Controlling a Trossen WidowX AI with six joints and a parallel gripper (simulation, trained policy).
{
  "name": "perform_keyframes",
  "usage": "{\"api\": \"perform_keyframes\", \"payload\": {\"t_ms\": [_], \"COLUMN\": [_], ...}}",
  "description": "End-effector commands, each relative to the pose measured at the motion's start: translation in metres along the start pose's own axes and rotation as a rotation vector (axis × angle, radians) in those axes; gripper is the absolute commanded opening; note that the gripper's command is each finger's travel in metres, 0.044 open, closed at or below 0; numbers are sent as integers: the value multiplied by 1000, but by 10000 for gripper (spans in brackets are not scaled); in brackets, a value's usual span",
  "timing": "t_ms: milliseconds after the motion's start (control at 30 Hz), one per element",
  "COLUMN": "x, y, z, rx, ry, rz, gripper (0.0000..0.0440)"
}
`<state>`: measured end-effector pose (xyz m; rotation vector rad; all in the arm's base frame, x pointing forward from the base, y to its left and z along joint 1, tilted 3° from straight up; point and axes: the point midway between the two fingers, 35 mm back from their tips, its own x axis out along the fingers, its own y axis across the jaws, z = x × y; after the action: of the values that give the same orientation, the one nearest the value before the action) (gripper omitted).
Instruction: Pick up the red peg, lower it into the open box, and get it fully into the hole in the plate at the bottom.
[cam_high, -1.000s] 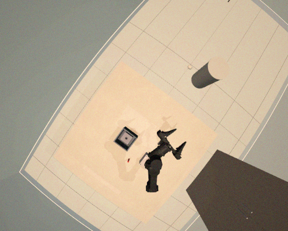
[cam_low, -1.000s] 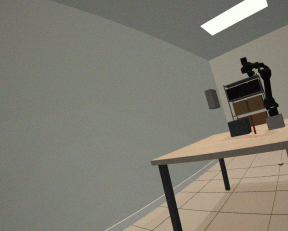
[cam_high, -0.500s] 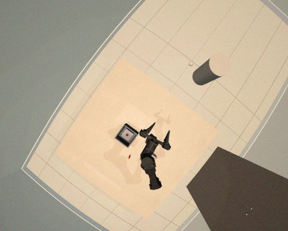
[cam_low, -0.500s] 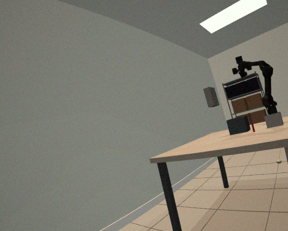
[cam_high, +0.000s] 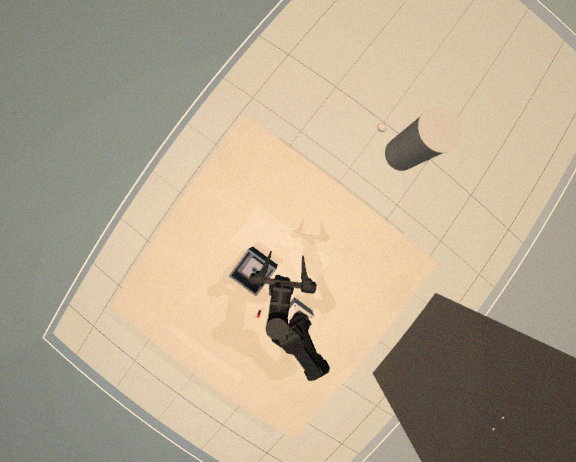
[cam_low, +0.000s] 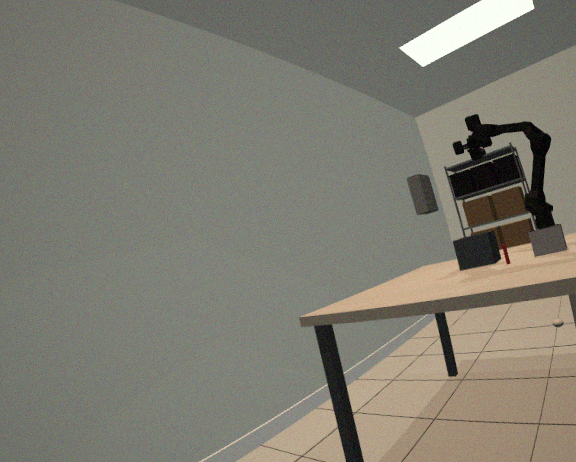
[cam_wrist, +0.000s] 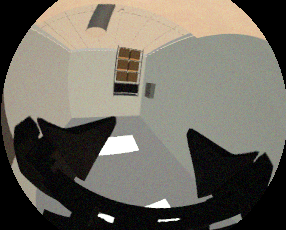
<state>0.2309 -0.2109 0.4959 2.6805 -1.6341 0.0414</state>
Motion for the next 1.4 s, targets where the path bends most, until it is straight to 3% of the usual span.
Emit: {"api": "perform_keyframes", "payload": {"t_ms": [0,667,1367], "x": [-5,-73,-181], "y": [-16,-124,-191], "z": [7,71,168], "rx": [-9,-209,-662], "ry": [-21,-166,-265], "rz": [-66,-562,-1094], "gripper": [440,436,427]}}
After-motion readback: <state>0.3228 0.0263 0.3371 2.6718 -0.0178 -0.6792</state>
